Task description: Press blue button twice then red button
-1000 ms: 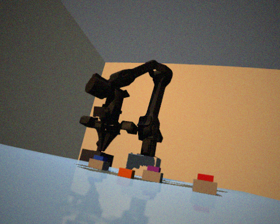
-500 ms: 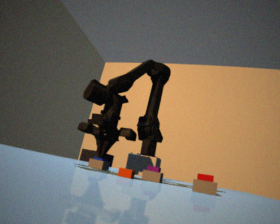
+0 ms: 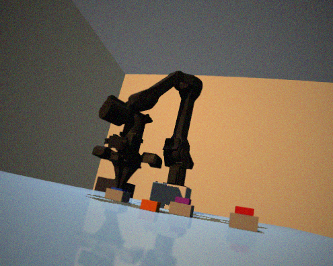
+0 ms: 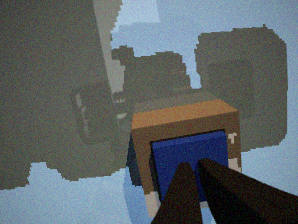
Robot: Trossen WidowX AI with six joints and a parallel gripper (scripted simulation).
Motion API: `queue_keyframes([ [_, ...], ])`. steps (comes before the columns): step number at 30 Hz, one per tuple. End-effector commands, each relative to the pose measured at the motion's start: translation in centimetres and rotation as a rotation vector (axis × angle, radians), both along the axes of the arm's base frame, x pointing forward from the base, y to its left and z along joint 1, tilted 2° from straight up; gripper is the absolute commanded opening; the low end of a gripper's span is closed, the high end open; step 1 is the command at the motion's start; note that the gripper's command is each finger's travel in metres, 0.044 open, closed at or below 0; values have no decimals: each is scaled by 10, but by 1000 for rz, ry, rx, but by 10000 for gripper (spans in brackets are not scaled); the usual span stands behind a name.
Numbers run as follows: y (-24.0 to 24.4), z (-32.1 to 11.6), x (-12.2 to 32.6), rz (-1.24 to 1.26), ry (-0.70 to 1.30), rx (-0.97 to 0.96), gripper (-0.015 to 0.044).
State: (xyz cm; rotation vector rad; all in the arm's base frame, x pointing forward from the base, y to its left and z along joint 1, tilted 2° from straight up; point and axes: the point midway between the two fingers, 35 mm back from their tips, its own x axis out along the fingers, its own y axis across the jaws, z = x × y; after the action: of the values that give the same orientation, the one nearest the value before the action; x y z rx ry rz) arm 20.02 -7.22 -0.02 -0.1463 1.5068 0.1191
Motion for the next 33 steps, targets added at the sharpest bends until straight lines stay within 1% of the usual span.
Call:
queue_keyframes([
  [1,0,3,0,0,0,0,20],
  [4,0,31,-3,-3,6,-3,20],
  [8,0,36,-3,-2,6,-3,20],
  [9,0,44,-3,2,5,-2,20],
  [12,1,85,-5,1,5,-2,20],
  [13,1,93,-6,-2,5,-3,20],
  [19,6,97,-1,-3,6,-2,20],
  [23,41,101,28,-3,6,3,20],
  [27,88,105,51,-3,6,8,20],
  [33,171,106,66,-3,5,15,20],
])
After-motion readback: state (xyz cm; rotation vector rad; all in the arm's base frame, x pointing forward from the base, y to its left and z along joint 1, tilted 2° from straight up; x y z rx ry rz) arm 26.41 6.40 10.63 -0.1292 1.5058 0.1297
